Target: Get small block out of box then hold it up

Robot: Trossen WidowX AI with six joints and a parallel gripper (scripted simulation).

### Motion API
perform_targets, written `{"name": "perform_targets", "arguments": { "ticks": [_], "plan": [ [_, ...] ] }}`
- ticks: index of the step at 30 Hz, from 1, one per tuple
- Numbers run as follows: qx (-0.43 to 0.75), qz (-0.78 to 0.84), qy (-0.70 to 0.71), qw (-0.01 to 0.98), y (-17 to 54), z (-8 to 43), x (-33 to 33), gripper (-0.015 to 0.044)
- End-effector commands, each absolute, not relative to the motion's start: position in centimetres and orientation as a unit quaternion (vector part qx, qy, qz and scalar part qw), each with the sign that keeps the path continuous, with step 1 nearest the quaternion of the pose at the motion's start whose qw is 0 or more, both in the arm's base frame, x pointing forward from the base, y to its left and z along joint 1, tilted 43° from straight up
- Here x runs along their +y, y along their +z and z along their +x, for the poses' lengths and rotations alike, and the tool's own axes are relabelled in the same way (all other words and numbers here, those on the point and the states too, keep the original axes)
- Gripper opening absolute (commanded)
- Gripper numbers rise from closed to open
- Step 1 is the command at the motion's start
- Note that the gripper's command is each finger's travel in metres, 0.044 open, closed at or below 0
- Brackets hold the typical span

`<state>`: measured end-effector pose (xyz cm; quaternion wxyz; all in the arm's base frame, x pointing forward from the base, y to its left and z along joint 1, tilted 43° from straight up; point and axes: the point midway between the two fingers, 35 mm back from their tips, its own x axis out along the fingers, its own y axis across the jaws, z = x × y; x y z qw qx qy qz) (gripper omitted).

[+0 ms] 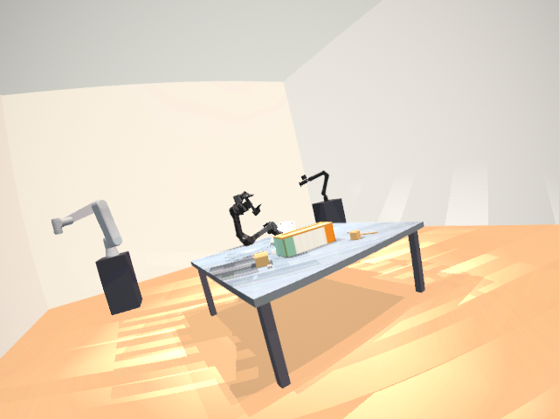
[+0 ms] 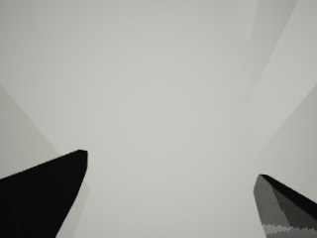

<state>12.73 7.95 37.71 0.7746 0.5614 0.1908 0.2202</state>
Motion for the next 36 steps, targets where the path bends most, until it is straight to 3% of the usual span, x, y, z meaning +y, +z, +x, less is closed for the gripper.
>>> {"name": "perform_targets", "arguments": {
  "ticks": [1, 15, 26, 36],
  "plan": [
    [0.191, 0.561, 0.219, 0.776, 37.7, 12.7, 8.0, 0.04],
    [0.185, 0.438, 0.001, 0.88, 34.2, 13.4, 16.3, 0.04],
    [0.196, 0.358, -0.251, 0.878, 25.1, 21.1, 19.8, 0.04],
    [0.204, 0.273, -0.506, 0.792, 14.8, 29.2, 15.6, 0.04]
  ]
}}
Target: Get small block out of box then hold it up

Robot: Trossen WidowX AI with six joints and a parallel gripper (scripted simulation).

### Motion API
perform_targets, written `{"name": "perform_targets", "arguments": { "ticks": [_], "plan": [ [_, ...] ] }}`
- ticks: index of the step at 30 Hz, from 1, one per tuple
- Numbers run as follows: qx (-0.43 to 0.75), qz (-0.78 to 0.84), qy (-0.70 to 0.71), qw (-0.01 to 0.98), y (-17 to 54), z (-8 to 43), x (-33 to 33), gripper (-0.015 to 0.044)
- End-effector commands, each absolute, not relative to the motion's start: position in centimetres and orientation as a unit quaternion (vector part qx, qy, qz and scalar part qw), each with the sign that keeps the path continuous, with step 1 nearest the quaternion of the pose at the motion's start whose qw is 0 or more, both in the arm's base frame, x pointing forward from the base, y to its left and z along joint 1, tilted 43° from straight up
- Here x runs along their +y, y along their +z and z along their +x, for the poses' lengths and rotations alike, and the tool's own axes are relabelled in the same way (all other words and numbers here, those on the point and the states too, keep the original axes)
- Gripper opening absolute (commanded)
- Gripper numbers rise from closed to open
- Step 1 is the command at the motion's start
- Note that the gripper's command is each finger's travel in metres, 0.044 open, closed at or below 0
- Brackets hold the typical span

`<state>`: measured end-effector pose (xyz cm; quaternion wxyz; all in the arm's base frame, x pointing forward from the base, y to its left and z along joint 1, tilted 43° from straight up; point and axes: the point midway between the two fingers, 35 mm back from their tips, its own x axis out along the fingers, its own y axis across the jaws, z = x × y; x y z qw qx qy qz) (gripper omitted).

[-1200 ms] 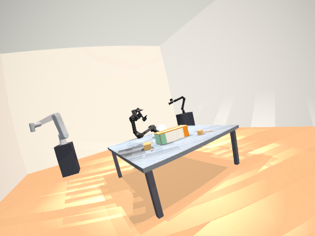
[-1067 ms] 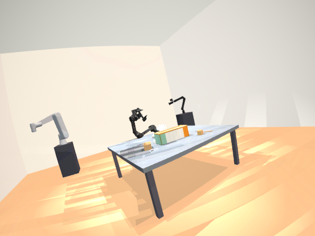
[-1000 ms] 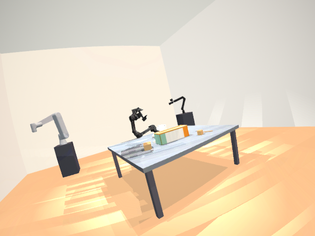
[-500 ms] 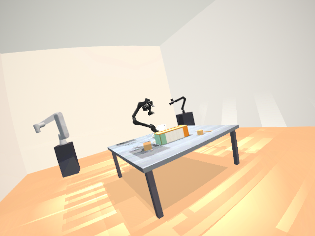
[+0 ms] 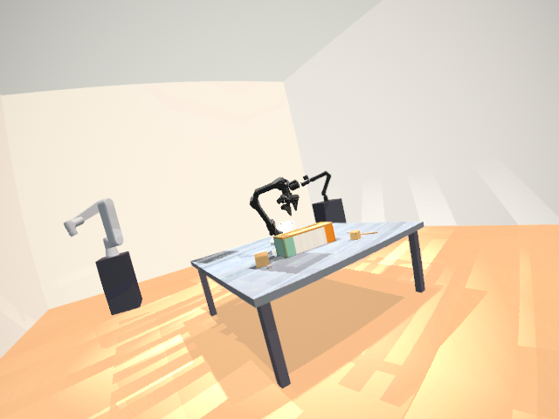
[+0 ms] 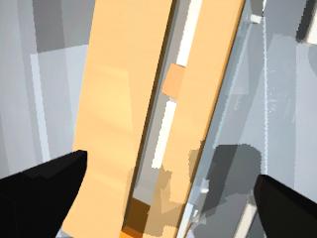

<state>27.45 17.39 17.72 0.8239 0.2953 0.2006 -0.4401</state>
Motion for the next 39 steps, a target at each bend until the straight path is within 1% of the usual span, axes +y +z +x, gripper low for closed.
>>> {"name": "perform_targets", "arguments": {
  "ticks": [1, 3, 5, 39],
  "plan": [
    [0.205, 0.264, -0.532, 0.778, 13.6, 29.9, 14.8, 0.04],
    [0.207, 0.249, -0.576, 0.751, 11.4, 30.9, 13.2, 0.04],
    [0.207, 0.243, -0.592, 0.74, 10.7, 31.2, 12.6, 0.04],
    [0.205, 0.241, -0.607, 0.729, 7.2, 31.4, 9.4, 0.04]
  ]
}}
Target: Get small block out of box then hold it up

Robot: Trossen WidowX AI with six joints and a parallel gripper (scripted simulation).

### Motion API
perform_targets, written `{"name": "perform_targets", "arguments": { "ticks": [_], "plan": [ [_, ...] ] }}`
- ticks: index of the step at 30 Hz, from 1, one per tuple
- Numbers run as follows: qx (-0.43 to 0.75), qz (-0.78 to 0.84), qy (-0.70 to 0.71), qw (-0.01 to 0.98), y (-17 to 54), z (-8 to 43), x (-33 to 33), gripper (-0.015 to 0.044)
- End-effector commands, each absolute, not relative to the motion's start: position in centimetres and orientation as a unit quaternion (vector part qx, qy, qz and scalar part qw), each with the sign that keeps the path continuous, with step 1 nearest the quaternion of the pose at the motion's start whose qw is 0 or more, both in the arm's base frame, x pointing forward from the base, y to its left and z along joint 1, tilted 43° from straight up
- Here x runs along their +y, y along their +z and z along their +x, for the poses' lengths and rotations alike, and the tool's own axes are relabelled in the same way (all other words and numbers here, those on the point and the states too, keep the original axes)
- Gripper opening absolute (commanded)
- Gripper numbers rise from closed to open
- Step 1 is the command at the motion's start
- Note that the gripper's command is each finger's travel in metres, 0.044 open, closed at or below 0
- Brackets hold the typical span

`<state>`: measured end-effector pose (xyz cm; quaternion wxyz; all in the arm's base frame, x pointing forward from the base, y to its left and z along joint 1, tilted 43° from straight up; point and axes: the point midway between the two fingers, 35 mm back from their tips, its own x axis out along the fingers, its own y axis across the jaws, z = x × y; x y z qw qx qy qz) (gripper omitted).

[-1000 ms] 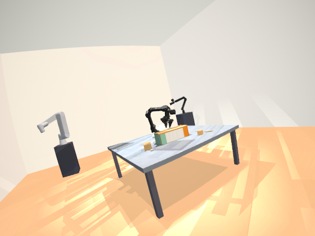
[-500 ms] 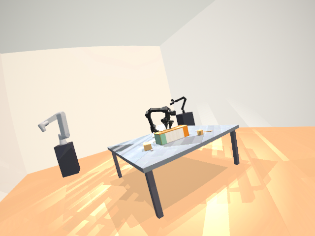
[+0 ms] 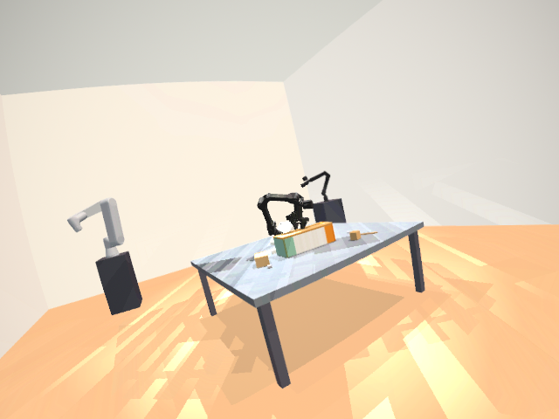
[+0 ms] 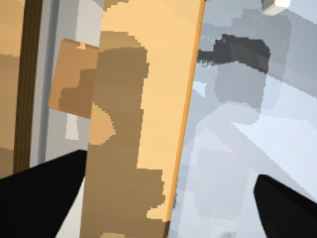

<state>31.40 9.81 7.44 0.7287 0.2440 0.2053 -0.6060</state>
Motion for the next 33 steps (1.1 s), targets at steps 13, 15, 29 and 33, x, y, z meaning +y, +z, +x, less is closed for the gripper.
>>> {"name": "perform_targets", "arguments": {
  "ticks": [13, 15, 29, 33],
  "plan": [
    [0.204, 0.243, -0.612, 0.725, 6.3, 31.3, 8.7, 0.04],
    [0.204, 0.243, -0.612, 0.725, 6.4, 31.3, 8.5, 0.04],
    [0.204, 0.242, -0.612, 0.725, 8.5, 31.4, 6.1, 0.04],
    [0.204, 0.242, -0.612, 0.725, 9.1, 31.5, 5.4, 0.04]
  ]
}}
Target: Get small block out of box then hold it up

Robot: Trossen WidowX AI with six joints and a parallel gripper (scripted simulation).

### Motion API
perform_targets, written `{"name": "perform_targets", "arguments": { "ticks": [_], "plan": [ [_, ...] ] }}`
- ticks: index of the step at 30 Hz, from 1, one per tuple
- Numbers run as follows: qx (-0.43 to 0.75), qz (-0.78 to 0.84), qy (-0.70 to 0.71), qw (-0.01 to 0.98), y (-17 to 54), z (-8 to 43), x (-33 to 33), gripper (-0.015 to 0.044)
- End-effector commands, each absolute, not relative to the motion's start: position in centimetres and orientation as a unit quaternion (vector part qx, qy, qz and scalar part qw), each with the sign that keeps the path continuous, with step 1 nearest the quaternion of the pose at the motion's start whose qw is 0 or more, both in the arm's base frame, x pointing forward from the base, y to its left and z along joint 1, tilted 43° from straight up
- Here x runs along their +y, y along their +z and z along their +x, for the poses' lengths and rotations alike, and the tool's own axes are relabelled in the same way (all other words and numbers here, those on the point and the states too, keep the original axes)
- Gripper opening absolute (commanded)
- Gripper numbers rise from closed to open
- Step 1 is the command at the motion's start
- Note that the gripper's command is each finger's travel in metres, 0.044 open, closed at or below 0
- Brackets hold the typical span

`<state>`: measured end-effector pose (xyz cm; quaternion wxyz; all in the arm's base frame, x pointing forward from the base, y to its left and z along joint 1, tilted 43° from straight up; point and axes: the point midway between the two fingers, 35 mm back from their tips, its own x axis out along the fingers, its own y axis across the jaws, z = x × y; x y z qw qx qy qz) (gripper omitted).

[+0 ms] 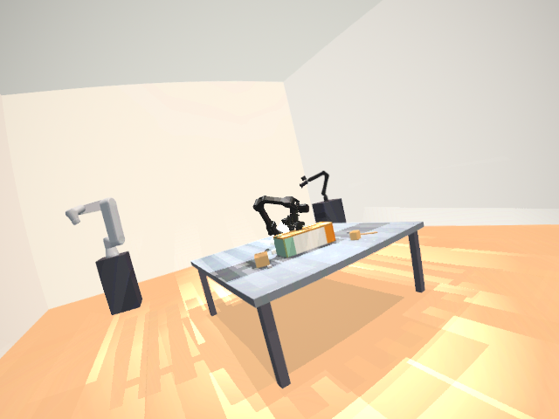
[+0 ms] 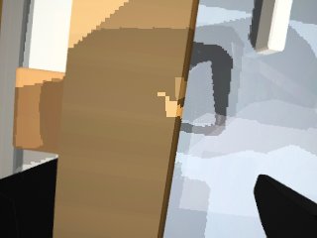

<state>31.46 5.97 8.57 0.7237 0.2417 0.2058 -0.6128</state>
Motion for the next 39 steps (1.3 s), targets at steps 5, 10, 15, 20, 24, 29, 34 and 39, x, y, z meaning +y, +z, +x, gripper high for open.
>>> {"name": "perform_targets", "arguments": {
  "ticks": [5, 10, 15, 20, 24, 29, 34, 39],
  "plan": [
    [0.204, 0.242, -0.612, 0.725, 9.8, 31.5, 4.6, 0.04],
    [0.204, 0.241, -0.612, 0.725, 10.5, 31.6, 3.8, 0.04],
    [0.203, 0.241, -0.612, 0.725, 11.2, 31.6, 3.0, 0.04],
    [0.203, 0.241, -0.612, 0.725, 12.0, 31.6, 2.2, 0.04],
    [0.203, 0.241, -0.612, 0.725, 12.5, 31.7, 1.6, 0.04],
    [0.203, 0.241, -0.612, 0.725, 13.2, 31.7, 0.8, 0.04],
    [0.203, 0.241, -0.612, 0.725, 13.9, 31.8, 0.0, 0.04],
    [0.203, 0.241, -0.612, 0.725, 14.6, 31.8, -0.8, 0.04]
  ]
}}
